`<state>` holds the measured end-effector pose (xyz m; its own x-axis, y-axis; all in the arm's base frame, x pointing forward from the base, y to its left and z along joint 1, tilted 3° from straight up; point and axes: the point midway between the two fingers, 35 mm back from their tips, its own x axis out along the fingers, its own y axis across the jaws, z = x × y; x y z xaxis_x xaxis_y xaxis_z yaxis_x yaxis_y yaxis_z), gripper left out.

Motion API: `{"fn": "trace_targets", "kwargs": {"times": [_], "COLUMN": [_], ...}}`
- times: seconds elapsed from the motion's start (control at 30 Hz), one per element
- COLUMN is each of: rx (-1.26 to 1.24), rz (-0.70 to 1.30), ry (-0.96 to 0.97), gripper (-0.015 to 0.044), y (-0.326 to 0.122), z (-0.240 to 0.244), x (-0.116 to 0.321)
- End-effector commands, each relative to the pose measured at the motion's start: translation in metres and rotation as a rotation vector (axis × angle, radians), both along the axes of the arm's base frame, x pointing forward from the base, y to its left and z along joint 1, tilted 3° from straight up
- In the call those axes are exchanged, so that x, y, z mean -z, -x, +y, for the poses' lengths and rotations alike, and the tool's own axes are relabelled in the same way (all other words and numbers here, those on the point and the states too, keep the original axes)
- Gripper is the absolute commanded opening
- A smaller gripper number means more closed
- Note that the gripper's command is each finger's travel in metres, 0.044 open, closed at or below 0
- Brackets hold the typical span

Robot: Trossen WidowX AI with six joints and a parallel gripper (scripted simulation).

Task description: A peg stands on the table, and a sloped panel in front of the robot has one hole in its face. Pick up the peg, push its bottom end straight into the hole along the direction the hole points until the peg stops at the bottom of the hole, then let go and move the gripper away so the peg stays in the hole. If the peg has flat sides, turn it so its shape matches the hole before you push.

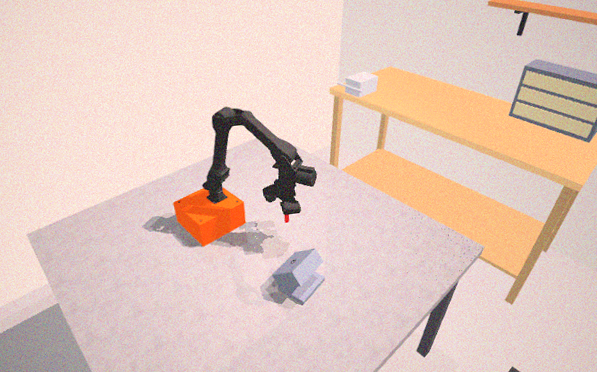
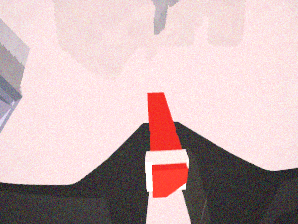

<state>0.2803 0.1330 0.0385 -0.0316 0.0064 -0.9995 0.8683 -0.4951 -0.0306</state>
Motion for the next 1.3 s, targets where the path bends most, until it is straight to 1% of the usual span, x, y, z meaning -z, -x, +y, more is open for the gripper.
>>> {"fn": "trace_targets", "kwargs": {"times": [0.0, 1.27], "rx": [-0.029, -0.331], "rz": [-0.019, -0.106], "ry": [-0.009, -0.056], "gripper": [0.0000, 0.0000], "y": [-0.003, -0.019], "z": [-0.001, -0.017], "x": [-0.004, -0.009]}}
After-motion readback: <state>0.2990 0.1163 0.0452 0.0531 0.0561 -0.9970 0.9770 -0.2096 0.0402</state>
